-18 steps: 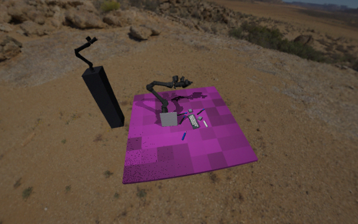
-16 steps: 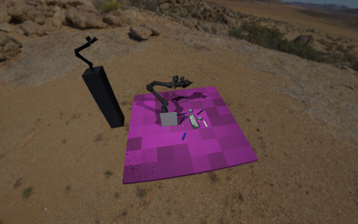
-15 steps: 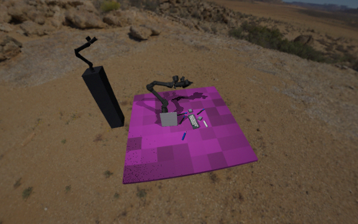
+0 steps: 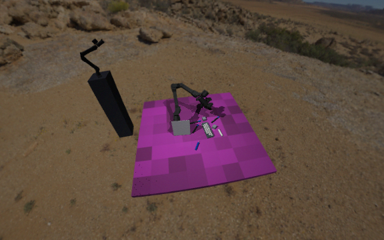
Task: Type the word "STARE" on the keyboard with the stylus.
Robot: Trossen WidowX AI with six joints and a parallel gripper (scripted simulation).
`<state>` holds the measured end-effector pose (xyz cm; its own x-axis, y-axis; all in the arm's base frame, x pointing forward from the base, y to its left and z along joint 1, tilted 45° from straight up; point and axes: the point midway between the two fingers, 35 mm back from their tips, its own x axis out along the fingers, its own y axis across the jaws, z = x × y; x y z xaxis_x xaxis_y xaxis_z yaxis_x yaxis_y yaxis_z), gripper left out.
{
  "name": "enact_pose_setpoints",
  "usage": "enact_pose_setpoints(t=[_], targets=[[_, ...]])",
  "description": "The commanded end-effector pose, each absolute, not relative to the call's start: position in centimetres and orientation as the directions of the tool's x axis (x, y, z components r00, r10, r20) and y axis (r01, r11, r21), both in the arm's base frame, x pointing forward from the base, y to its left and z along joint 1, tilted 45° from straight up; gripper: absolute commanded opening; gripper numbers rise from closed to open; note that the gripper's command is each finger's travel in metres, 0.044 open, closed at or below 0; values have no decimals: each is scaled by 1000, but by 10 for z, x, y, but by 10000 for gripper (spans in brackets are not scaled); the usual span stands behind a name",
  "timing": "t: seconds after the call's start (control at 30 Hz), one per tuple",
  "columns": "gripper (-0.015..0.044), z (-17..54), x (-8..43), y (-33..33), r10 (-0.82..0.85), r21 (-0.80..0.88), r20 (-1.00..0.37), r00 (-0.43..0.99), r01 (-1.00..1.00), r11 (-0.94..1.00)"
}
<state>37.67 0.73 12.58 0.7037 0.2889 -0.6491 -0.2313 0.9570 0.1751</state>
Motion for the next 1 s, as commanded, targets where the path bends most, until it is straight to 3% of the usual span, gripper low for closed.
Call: enact_pose_setpoints(t=[0.0, 0.3, 0.77, 0.97], targets=[[0, 67, 370, 14, 425, 348, -752, 505, -244, 905], [0, -23, 333, 30, 690, 689, -708, 151, -67, 721], [0, -26, 332, 29, 695, 695, -704, 146, -60, 717], [0, -70, 336, -18, 692, 692, -707, 146, -61, 719]])
